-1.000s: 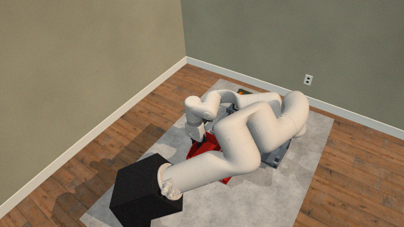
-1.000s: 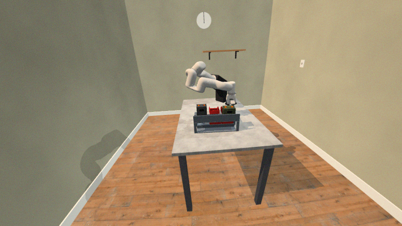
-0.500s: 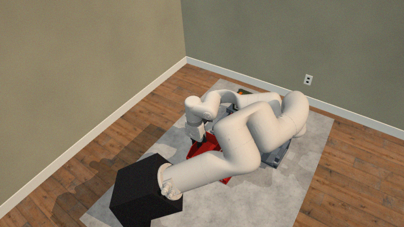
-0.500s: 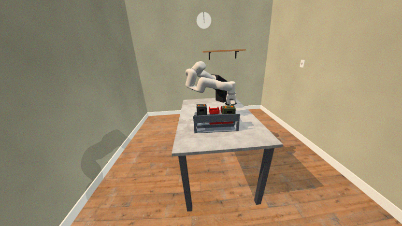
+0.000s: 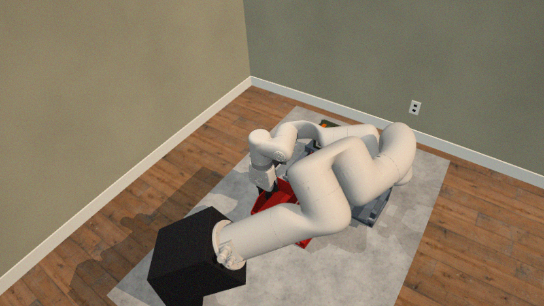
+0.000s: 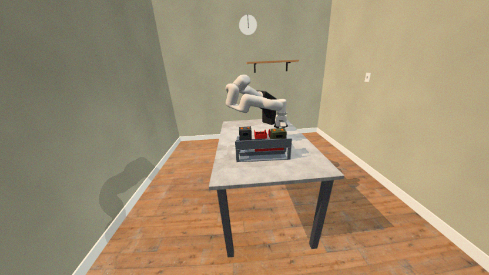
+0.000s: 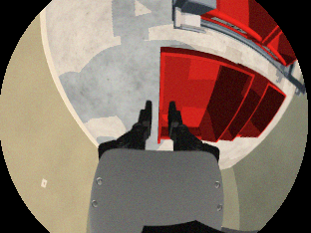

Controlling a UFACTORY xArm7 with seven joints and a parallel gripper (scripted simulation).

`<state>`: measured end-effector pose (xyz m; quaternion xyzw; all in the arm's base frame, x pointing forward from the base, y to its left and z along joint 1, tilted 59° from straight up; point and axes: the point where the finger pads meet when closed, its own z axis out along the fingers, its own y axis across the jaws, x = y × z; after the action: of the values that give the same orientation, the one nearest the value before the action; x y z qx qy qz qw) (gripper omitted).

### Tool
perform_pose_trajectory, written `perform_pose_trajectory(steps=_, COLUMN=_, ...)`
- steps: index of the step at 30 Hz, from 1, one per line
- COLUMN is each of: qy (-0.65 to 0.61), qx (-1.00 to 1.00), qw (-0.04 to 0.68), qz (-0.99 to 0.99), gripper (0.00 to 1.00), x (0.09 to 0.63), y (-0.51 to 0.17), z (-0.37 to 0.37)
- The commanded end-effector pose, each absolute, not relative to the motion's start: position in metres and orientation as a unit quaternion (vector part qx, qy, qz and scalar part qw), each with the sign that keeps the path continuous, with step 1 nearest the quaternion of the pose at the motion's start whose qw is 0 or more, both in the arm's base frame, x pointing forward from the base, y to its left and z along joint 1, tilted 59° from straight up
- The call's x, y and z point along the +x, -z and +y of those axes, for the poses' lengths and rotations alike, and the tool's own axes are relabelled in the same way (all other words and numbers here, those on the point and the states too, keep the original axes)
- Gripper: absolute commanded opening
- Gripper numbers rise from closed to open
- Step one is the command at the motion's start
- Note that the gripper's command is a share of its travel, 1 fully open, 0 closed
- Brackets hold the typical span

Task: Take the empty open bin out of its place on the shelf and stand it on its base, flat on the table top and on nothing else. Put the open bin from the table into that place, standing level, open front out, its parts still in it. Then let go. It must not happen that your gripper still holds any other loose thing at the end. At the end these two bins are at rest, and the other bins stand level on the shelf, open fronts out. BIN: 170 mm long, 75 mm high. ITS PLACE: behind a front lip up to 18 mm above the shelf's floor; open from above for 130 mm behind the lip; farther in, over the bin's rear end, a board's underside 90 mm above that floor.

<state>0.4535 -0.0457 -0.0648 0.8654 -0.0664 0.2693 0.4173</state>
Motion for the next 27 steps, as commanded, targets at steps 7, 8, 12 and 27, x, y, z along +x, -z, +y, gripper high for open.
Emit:
perform_pose_trajectory(steps=7, qy=-0.27, qx=0.866, qw=0.416, qz=-0.065, gripper=0.26, x=0.453, y=0.063, z=-0.042)
perform_pose_trajectory(steps=8, qy=-0.27, qx=0.866, qw=0.416, qz=-0.065, gripper=0.26, x=0.453, y=0.063, z=-0.041)
perform_pose_trajectory(steps=12, qy=-0.27, qx=0.866, qw=0.416, qz=-0.065, gripper=0.26, x=0.452, y=0.062, z=-0.039)
perform_pose_trajectory(steps=27, qy=-0.27, qx=0.866, qw=0.416, qz=-0.065, gripper=0.26, x=0.446, y=0.054, z=-0.028)
